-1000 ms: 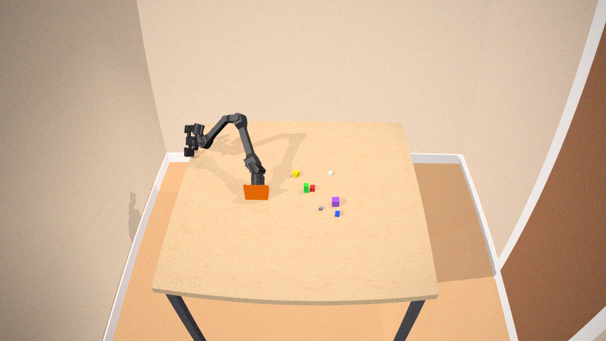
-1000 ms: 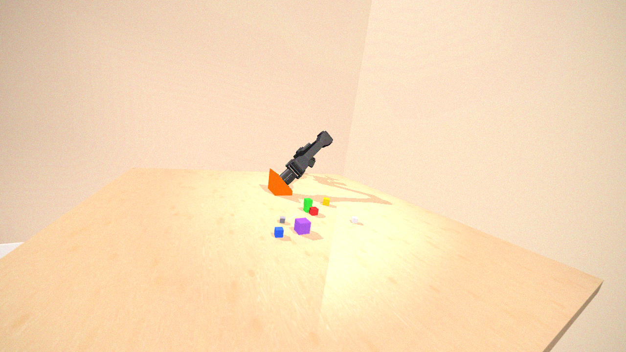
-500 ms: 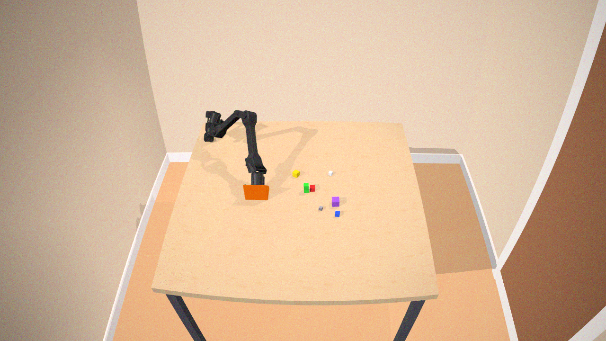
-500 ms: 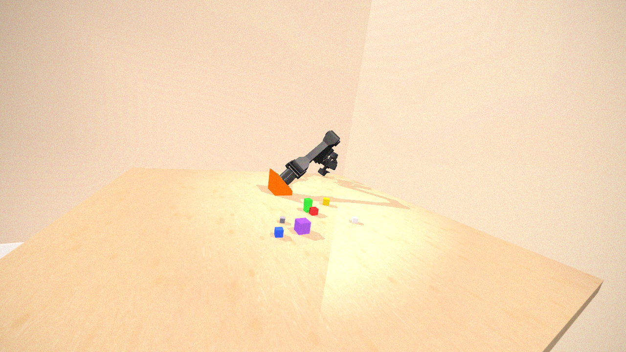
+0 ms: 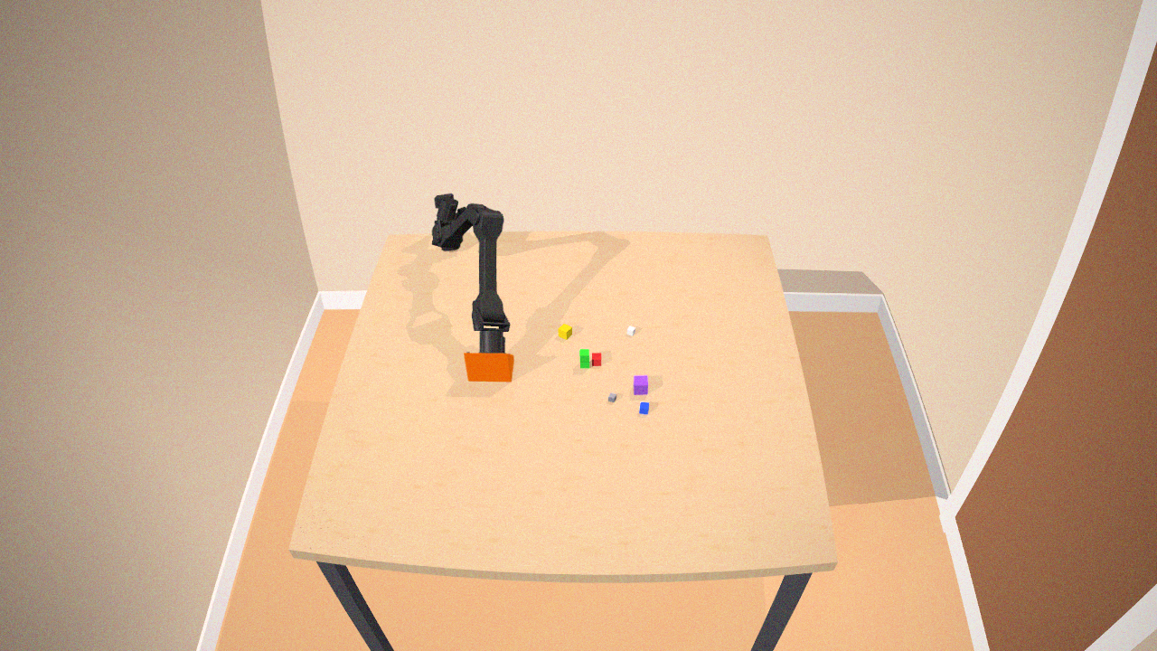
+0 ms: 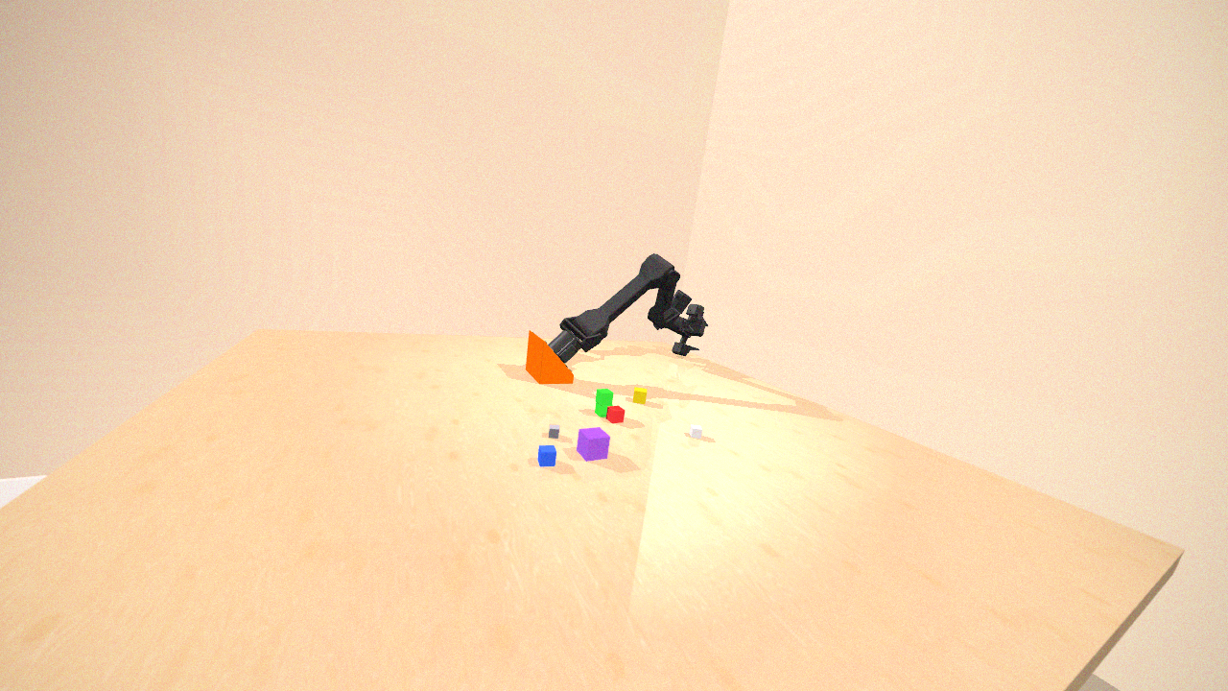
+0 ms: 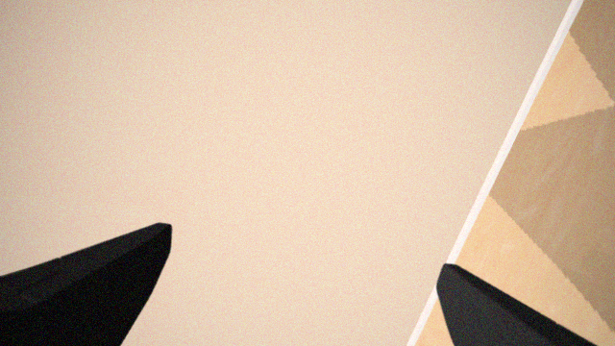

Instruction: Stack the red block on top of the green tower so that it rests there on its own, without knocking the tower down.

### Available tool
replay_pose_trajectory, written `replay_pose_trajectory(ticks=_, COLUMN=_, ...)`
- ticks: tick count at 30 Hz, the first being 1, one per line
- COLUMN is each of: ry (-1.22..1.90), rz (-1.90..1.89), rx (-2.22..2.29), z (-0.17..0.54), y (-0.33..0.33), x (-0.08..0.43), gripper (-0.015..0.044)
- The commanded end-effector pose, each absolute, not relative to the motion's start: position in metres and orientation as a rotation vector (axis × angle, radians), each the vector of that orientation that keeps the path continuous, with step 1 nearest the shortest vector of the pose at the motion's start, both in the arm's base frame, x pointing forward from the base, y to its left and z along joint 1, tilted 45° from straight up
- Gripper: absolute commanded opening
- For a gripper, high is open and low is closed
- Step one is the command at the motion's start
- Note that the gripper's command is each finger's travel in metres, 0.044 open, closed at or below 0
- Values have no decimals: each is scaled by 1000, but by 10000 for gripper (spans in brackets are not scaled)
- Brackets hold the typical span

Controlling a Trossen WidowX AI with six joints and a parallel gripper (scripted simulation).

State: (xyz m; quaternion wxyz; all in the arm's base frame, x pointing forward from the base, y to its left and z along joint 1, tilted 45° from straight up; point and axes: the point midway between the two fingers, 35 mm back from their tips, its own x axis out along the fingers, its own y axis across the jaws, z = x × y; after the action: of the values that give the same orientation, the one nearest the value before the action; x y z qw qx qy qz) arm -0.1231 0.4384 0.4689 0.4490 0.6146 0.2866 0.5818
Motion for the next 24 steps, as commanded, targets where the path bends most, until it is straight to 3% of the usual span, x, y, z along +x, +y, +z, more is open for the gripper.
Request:
replay_pose_trajectory(ticks=1, ry=562, rz=1388, rx=1496, z=486, y=438, x=-74, gripper=440)
replay_pose_trajectory(ticks=24, ry=144, rz=1019, rx=1112, z=478, y=414, x=152, gripper=440)
